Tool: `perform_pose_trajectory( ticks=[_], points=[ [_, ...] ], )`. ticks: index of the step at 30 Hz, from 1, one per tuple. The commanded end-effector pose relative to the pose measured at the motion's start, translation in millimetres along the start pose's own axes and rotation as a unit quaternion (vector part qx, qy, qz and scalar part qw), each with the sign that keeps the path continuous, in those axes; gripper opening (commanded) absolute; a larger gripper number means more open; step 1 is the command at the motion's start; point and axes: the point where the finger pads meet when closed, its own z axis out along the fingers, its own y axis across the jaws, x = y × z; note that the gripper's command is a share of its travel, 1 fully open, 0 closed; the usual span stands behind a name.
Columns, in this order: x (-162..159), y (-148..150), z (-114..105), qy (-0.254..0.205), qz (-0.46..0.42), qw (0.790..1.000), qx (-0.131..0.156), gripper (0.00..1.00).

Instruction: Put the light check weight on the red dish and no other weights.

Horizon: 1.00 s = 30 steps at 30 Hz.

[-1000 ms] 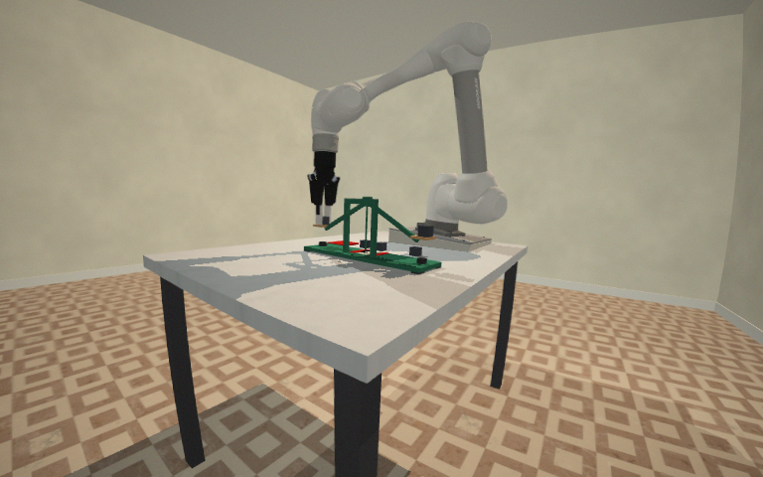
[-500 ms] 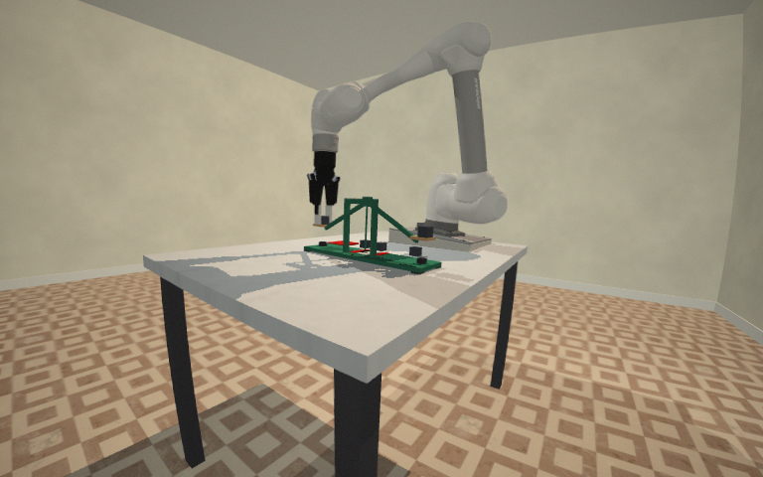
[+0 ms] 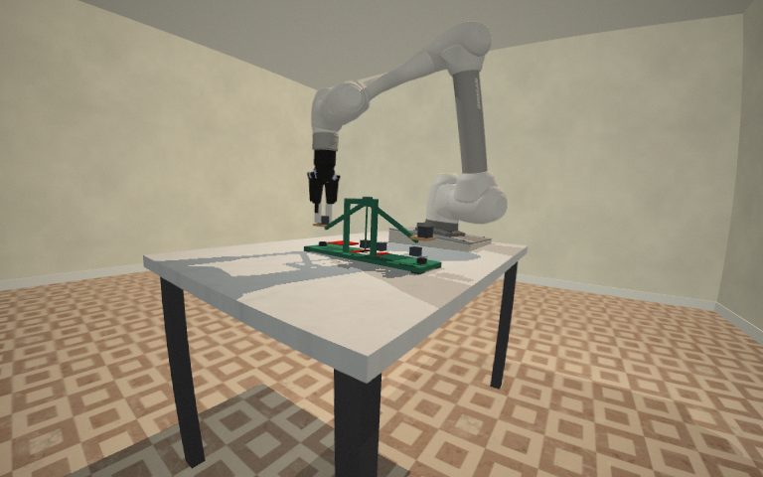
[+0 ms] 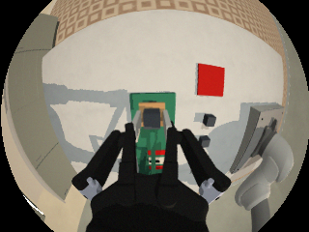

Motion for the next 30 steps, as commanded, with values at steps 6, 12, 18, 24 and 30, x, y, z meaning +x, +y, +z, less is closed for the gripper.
perform_pose_trajectory(
  ticks=[6,12,18,24,30],
  points=[
    [0,0,-34,0.000,0.000,1.000,0.000,0.35],
    [0,0,-56,0.000,0.000,1.000,0.000,0.35],
    [0,0,-80,0.000,0.000,1.000,0.000,0.35],
    [0,0,-85,0.000,0.000,1.000,0.000,0.35],
    [0,0,-85,0.000,0.000,1.000,0.000,1.00]
  ],
)
